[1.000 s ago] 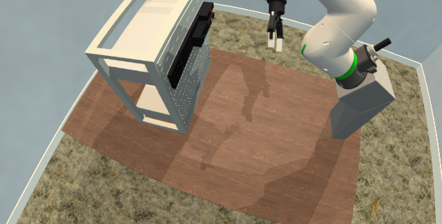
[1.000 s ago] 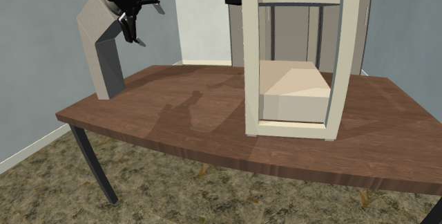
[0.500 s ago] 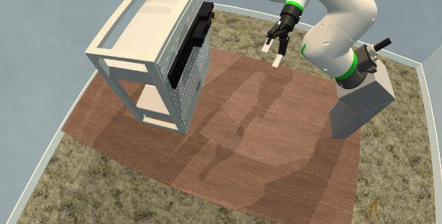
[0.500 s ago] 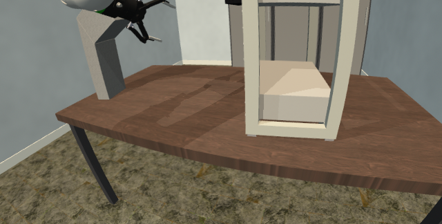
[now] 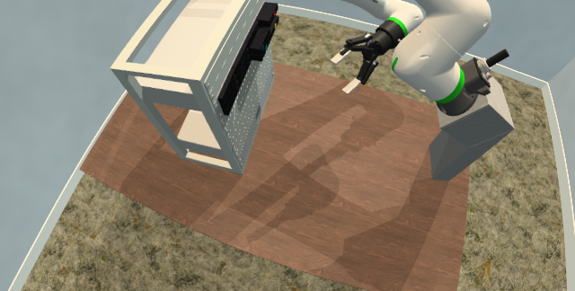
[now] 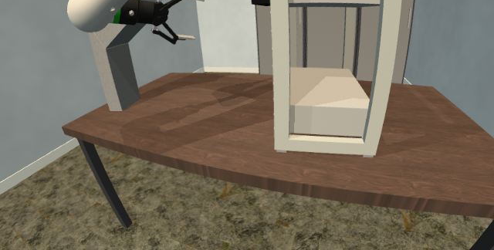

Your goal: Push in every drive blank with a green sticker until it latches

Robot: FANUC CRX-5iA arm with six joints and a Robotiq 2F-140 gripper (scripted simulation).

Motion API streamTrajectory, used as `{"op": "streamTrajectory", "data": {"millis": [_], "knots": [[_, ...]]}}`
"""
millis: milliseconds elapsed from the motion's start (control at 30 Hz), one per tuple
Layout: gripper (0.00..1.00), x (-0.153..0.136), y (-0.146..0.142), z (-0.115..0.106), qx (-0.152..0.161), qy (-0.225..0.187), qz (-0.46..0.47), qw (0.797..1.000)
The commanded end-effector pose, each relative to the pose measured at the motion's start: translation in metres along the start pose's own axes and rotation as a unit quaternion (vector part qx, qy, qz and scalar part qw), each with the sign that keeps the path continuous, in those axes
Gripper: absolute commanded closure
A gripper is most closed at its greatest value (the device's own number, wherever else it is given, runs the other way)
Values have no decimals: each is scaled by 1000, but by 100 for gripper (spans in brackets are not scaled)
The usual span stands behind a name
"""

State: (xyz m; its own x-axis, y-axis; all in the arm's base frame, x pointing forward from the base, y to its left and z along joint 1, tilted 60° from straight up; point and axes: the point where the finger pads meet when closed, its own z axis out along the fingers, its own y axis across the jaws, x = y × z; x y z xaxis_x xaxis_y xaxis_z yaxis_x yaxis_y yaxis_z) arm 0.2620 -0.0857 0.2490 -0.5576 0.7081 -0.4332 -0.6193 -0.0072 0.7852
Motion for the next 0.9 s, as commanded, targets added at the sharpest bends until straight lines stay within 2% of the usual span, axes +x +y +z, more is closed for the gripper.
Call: {"op": "streamTrajectory", "data": {"millis": [0, 267, 333, 633, 867], "knots": [[0, -4, 8, 6, -27, -36, 7, 999], [0, -16, 25, 12, -78, -114, 17, 990], [0, -16, 25, 12, -78, -114, 17, 990], [0, -30, 41, 11, -119, -193, 24, 974], [0, -39, 49, 7, -140, -239, 26, 961]]}}
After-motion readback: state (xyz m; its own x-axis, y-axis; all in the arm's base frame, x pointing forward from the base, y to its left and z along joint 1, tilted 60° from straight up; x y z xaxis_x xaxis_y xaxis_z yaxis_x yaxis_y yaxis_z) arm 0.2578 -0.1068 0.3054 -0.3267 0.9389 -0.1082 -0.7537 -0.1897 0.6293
